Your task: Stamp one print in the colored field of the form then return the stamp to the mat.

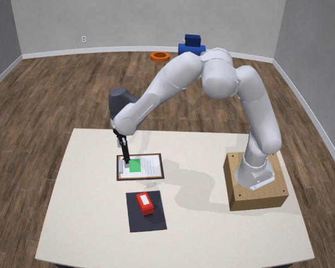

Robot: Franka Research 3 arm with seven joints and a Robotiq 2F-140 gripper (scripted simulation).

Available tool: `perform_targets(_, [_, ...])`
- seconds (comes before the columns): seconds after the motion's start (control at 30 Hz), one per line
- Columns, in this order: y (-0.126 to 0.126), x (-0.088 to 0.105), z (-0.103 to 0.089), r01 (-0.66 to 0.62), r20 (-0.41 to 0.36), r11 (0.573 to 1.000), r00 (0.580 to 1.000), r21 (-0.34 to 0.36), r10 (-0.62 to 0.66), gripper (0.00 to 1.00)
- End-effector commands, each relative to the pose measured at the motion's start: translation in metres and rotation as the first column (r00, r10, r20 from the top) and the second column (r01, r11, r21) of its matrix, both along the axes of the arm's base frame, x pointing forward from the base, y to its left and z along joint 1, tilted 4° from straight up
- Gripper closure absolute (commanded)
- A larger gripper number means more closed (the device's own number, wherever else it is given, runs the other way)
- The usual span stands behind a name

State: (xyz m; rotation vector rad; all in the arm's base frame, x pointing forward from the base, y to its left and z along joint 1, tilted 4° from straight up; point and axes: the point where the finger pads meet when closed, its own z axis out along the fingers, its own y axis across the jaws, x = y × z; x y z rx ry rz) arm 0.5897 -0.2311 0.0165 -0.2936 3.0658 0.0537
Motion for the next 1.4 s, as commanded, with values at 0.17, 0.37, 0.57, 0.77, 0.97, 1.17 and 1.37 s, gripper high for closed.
perform_targets(0.17, [0.001,0.000,0.000,0.017,-0.003,1.000,1.000,0.003,-0.017,0.00])
perform_targets(0.37, [0.001,0.000,0.000,0.017,-0.003,1.000,1.000,0.003,-0.017,0.00])
perform_targets(0.57, [0.002,0.001,0.016,-0.217,0.009,0.976,0.976,-0.003,0.217,0.00])
perform_targets(0.77, [0.000,0.001,0.072,-0.456,0.020,0.889,0.889,-0.040,0.457,0.00])
perform_targets(0.97, [-0.003,-0.003,0.105,-0.596,0.029,0.798,0.800,-0.091,0.600,0.00])
perform_targets(1.17, [-0.004,-0.005,0.115,-0.719,0.013,0.685,0.688,-0.117,0.725,0.00])
perform_targets(1.37, [-0.002,-0.005,0.115,-0.824,-0.007,0.554,0.559,-0.123,0.829,0.45])
